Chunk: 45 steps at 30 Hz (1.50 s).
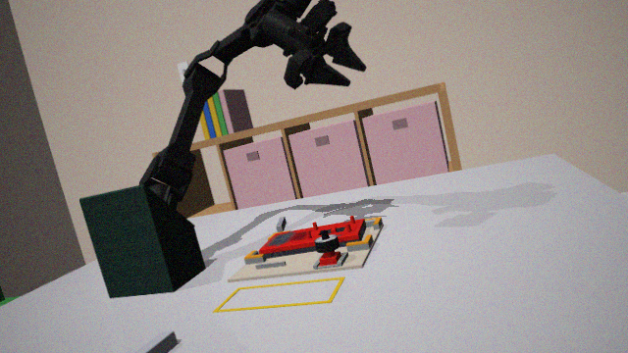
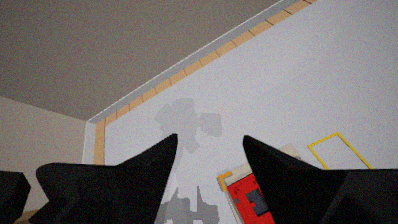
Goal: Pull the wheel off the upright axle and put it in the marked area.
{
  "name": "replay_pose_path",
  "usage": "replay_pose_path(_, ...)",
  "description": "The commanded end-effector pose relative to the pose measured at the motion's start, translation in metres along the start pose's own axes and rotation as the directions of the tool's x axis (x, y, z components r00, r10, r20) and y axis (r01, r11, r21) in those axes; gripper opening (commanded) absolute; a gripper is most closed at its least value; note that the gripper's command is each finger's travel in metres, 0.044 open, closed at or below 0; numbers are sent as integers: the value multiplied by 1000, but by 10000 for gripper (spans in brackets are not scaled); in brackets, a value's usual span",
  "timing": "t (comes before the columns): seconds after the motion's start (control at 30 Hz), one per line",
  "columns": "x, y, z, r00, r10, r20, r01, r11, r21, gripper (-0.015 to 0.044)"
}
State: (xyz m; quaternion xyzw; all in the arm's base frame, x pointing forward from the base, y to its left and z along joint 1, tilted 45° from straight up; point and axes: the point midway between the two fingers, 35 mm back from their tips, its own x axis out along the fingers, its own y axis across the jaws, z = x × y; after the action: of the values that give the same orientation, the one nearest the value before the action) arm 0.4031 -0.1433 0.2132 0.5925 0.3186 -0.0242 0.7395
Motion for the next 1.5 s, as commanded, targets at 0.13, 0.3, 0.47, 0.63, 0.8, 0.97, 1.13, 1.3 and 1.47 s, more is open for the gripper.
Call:
replay_pose_path(0.13, 57, -94, -27, 935, -229, -270, 326, 853, 408, 300)
replay_pose_path(0.3, 77, -147, -57, 832, -317, -456, 543, 634, 551, 300)
replay_pose_path(0.47, 86, -187, -87, 707, -353, -613, 706, 389, 592, 300)
replay_pose_path(0.63, 86, -188, -88, 702, -353, -618, 712, 379, 592, 300)
replay_pose_path(0.8, 83, -195, -88, 702, -354, -618, 712, 379, 592, 300)
replay_pose_path(0.97, 83, -195, -88, 702, -354, -618, 712, 379, 592, 300)
replay_pose_path(1.13, 98, -202, -99, 702, -354, -617, 711, 379, 592, 300)
replay_pose_path(1.3, 128, -217, -126, 702, -352, -619, 711, 379, 592, 300)
replay_pose_path(1.47, 137, -220, -135, 702, -350, -620, 712, 379, 592, 300)
